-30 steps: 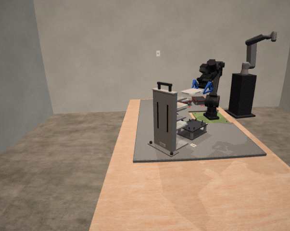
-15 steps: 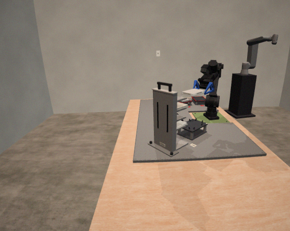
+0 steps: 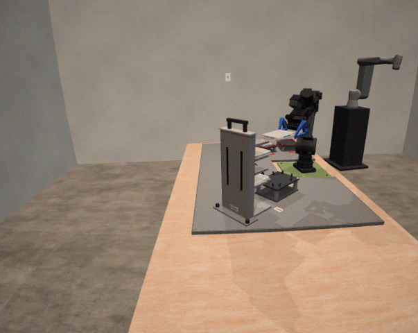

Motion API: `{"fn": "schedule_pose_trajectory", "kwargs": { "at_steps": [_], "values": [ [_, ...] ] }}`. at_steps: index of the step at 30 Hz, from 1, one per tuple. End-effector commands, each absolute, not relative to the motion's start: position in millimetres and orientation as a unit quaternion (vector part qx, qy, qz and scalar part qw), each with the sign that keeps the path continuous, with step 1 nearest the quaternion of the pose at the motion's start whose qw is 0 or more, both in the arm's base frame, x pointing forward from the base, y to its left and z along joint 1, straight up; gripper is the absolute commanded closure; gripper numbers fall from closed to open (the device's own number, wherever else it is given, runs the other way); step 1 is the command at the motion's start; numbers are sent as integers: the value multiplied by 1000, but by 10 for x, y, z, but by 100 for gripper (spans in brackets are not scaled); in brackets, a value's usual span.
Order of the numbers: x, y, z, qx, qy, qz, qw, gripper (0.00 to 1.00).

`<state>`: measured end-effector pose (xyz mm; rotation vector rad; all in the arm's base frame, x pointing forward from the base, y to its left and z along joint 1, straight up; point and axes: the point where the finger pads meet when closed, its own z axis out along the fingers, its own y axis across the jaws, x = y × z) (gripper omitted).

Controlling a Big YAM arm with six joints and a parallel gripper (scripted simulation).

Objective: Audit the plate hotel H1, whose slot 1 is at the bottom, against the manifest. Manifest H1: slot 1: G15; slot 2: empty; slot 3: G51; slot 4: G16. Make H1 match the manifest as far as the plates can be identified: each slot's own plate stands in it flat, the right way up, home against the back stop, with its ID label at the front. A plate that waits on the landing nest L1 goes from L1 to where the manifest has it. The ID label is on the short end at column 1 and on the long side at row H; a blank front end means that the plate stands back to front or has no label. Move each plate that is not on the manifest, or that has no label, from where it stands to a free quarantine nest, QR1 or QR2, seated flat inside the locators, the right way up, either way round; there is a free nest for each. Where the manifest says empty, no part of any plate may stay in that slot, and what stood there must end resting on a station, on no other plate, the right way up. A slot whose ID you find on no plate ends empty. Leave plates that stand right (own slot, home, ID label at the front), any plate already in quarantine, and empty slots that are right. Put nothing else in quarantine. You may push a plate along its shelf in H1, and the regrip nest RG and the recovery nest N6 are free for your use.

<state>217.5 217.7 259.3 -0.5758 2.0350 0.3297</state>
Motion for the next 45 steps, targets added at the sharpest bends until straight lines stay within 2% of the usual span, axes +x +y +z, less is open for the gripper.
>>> {"fn": "schedule_pose_trajectory", "kwargs": {
  "at_steps": [1, 17, 18, 22, 34, 35, 39, 45],
  "values": [
    [2178, 2249, 2853, -226, 820, 159, 501, 14],
    [2166, 2231, 2652, -229, 825, 152, 494, 14],
    [2192, 2273, 2981, -219, 813, 169, 512, 14],
    [2170, 2238, 2626, -229, 825, 152, 493, 14],
    [2169, 2236, 2570, -229, 825, 151, 493, 14],
    [2195, 2278, 2867, -221, 815, 166, 509, 14],
    [2168, 2236, 2541, -229, 826, 151, 493, 14],
    [2170, 2239, 2526, -229, 825, 152, 494, 14]
  ]
}}
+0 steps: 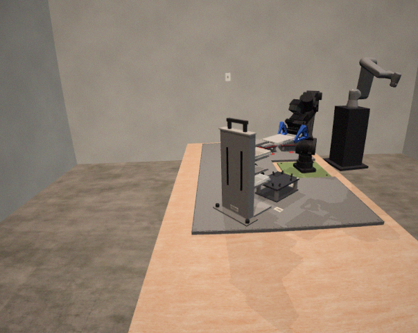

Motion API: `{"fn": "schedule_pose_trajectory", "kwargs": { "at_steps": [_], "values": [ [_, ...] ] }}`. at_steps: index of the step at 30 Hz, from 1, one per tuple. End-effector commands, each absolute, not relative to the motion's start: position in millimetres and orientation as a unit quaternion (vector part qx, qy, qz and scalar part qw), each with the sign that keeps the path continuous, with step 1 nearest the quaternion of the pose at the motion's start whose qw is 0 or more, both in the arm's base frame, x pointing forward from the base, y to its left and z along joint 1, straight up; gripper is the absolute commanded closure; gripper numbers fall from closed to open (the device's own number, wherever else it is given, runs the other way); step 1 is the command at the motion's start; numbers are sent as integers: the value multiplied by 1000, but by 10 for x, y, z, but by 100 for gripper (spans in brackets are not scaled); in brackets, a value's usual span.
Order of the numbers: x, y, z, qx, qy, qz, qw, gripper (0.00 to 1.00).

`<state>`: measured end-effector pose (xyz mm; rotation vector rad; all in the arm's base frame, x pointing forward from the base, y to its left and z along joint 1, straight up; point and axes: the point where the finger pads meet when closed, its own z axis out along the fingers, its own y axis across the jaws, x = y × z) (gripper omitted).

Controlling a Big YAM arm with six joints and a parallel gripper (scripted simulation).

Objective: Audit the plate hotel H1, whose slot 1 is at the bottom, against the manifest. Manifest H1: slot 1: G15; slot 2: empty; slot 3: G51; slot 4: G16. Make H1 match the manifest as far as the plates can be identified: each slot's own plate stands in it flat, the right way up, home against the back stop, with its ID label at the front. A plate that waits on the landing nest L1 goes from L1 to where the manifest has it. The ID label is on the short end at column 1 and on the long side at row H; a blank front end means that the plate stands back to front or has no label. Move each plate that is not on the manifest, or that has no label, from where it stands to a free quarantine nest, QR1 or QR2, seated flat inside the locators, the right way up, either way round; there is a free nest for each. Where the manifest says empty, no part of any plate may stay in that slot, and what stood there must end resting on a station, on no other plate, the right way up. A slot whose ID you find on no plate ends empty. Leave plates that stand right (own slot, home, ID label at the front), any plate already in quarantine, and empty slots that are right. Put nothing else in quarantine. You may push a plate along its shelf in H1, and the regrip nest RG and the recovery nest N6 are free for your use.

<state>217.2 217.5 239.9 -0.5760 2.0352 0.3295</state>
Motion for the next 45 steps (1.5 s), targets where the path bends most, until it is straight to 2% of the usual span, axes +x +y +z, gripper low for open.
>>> {"fn": "schedule_pose_trajectory", "kwargs": {
  "at_steps": [1, 6, 7, 12, 23, 24, 28, 40, 41, 45],
  "values": [
    [2168, 2236, 2505, -229, 826, 151, 493, 14],
    [2168, 2236, 2490, -229, 826, 151, 493, 14],
    [2200, 2287, 2822, -220, 814, 168, 511, 14],
    [2169, 2237, 2457, -230, 826, 151, 492, 14],
    [2170, 2239, 2407, -230, 826, 150, 492, 14],
    [2204, 2295, 2727, -220, 815, 166, 509, 14],
    [2171, 2243, 2390, -230, 826, 151, 492, 14],
    [2173, 2248, 2348, -230, 826, 151, 492, 14],
    [2194, 2281, 2530, -224, 819, 160, 502, 14],
    [2170, 2243, 2299, -231, 827, 150, 491, 14]
  ]
}}
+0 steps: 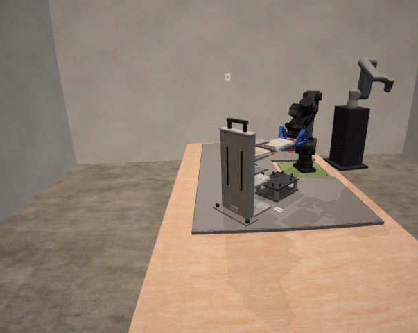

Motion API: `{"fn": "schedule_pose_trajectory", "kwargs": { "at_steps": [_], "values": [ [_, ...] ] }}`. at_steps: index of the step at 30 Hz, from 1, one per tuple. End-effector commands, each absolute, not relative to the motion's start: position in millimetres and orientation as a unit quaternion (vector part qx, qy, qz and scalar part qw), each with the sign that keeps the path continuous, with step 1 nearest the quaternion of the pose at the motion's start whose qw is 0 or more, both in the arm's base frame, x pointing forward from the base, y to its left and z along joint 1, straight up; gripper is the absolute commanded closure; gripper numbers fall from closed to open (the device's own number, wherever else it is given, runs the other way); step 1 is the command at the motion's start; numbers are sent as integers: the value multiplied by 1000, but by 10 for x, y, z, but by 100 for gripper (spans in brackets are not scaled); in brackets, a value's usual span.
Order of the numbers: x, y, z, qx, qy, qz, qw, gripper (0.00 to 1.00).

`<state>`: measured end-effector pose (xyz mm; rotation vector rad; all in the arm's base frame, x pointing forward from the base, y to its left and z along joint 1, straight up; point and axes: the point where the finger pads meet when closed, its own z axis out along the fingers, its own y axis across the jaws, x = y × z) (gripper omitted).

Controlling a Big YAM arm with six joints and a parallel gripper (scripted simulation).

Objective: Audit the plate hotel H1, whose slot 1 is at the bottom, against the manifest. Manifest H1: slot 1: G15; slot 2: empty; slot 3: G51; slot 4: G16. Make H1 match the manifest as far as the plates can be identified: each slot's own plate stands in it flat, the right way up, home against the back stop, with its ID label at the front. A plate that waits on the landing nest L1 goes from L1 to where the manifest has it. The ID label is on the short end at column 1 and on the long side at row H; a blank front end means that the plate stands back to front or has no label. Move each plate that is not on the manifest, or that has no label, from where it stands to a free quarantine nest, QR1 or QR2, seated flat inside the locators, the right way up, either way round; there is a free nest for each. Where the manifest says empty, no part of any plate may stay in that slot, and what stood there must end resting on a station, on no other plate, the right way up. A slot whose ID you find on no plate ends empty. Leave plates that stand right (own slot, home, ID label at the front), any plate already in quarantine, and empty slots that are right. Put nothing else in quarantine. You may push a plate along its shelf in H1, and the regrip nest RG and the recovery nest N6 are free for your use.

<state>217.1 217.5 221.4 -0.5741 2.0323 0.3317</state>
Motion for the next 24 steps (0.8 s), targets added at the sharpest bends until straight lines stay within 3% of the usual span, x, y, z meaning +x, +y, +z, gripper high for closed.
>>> {"fn": "schedule_pose_trajectory", "kwargs": {
  "at_steps": [1, 24],
  "values": [
    [2170, 2243, 2292, -231, 827, 150, 491, 14],
    [2179, 2257, 2249, -229, 825, 152, 494, 14]
  ]
}}
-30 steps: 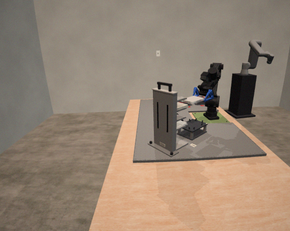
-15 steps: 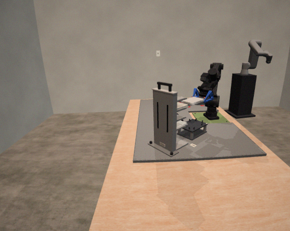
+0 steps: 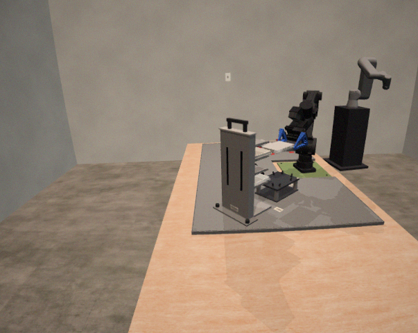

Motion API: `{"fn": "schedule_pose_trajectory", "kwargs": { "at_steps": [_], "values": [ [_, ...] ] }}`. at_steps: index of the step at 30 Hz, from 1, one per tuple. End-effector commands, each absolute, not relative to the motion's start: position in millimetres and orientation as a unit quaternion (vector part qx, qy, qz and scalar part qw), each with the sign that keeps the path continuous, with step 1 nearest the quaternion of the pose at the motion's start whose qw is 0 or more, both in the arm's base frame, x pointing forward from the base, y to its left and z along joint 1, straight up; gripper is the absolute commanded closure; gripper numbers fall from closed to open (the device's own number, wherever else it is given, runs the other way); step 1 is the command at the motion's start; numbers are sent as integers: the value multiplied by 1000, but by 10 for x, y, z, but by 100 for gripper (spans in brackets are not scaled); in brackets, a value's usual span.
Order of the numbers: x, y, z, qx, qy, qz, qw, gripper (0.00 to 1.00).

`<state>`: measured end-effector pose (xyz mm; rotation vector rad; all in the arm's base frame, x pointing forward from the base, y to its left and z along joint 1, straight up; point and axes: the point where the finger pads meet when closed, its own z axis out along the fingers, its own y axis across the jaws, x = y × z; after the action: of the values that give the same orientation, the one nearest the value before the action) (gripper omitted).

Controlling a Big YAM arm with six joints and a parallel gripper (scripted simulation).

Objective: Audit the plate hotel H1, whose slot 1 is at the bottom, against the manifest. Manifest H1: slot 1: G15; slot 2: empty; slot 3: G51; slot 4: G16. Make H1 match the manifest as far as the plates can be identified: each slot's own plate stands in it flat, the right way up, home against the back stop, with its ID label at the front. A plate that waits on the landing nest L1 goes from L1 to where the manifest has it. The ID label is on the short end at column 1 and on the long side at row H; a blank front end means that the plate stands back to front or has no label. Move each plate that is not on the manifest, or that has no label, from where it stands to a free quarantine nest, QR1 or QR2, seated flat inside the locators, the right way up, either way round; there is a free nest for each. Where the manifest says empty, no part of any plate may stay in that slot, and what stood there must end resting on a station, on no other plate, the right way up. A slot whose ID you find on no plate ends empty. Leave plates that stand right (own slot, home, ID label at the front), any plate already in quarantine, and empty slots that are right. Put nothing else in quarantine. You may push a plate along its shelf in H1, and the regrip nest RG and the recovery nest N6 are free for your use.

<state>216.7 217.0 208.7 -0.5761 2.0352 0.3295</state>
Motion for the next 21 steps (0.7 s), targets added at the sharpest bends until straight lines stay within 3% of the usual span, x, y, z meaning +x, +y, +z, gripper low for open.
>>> {"fn": "schedule_pose_trajectory", "kwargs": {
  "at_steps": [1, 21],
  "values": [
    [2179, 2257, 2241, -229, 825, 152, 494, 14],
    [2180, 2261, 2161, -229, 825, 153, 494, 14]
  ]
}}
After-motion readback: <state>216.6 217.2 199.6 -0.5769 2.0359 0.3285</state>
